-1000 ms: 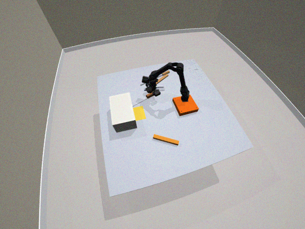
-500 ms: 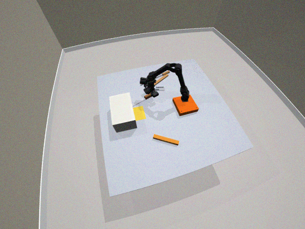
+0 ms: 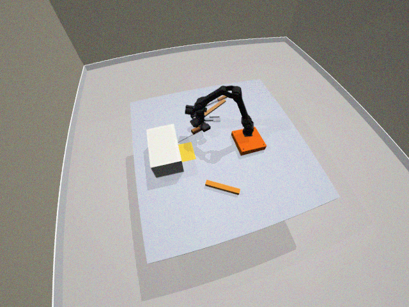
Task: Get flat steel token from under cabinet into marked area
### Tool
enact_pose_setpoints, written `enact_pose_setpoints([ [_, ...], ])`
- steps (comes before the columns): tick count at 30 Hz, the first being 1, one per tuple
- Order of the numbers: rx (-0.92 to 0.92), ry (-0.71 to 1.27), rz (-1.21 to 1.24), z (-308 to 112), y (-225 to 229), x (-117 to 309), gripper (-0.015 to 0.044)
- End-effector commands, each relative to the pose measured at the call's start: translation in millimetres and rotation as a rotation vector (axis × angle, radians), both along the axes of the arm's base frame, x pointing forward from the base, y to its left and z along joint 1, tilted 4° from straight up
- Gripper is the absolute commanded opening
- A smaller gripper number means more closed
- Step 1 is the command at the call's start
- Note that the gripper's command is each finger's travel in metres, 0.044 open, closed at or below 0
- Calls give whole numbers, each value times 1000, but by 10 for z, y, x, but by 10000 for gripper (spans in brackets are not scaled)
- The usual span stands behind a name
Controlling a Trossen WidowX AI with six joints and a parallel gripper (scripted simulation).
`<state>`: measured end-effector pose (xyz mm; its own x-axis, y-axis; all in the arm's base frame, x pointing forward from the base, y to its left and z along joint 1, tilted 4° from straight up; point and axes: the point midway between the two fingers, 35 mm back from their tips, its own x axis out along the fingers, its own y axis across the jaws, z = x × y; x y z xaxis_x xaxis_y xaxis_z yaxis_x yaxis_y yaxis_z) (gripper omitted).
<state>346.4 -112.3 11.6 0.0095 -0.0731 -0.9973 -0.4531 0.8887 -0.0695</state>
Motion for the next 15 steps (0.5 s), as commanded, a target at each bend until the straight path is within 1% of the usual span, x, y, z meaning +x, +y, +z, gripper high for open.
enact_pose_setpoints([
  [1,-3,-2,1,1,31,75,0],
  [15,-2,-3,1,0,107,230,0],
])
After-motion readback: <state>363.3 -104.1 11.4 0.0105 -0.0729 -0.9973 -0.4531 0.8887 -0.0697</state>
